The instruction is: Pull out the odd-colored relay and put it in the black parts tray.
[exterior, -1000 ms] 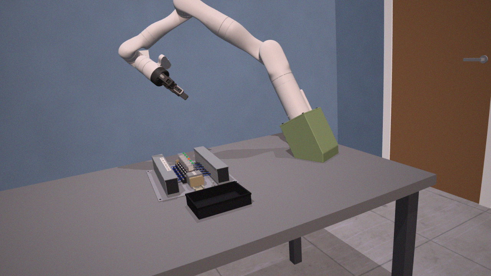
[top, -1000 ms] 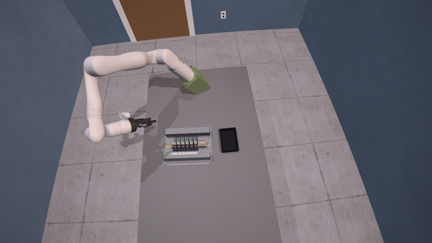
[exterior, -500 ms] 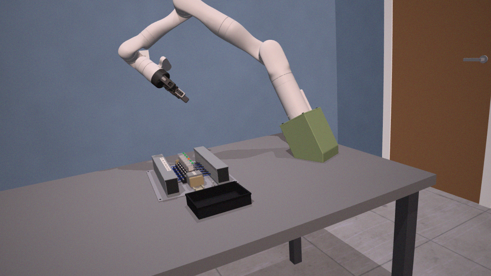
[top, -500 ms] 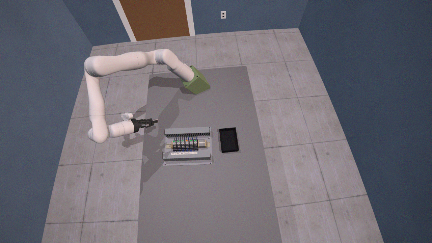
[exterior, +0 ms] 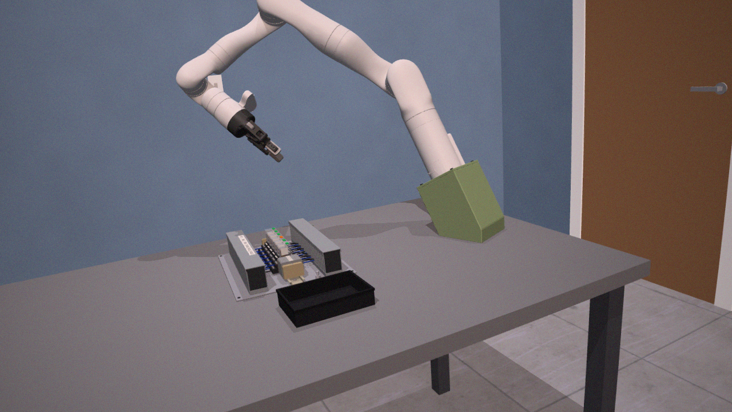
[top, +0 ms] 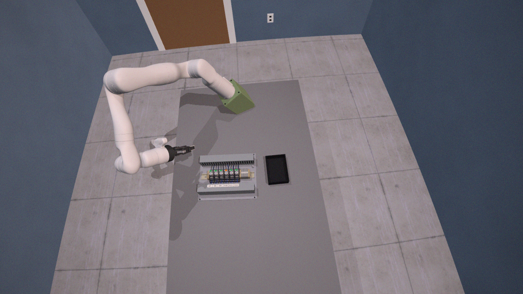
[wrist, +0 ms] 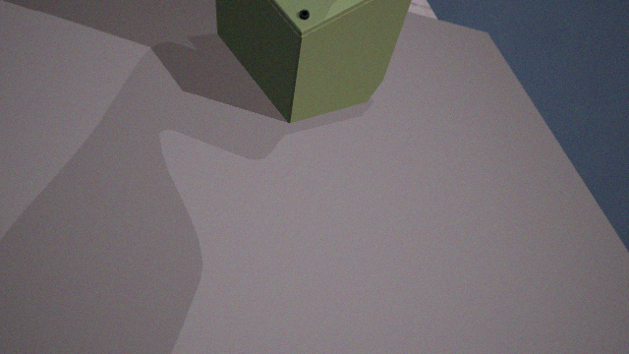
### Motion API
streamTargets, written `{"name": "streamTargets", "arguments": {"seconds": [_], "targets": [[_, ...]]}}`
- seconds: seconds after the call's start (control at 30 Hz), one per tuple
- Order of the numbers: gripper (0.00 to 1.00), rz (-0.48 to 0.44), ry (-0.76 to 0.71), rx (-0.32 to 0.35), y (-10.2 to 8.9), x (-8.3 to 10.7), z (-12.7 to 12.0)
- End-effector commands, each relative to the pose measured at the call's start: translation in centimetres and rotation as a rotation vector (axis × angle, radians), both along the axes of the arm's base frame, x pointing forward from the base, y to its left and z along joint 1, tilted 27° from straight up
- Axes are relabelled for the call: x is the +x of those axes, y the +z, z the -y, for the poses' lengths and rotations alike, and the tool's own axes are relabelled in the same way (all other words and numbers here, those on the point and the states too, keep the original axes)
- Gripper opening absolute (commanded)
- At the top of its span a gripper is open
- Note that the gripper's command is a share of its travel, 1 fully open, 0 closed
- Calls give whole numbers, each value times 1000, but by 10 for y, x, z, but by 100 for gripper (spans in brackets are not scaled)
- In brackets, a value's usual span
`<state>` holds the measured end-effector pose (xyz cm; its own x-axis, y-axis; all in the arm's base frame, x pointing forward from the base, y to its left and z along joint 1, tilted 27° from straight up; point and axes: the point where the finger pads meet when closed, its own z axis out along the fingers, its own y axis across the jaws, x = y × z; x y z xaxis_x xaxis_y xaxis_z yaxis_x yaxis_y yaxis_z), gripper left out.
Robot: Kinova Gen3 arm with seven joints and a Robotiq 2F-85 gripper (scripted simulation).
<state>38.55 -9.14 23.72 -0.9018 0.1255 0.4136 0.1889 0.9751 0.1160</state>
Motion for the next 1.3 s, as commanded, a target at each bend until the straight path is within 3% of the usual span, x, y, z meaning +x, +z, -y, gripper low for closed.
{"name": "streamTargets", "arguments": {"seconds": [0.0,0.6,1.27], "targets": [[61,1,44,-8,-8,0,-4],[61,30,279,-114,-44,7,-4],[61,85,676,-231,-87,28,-11]]}}
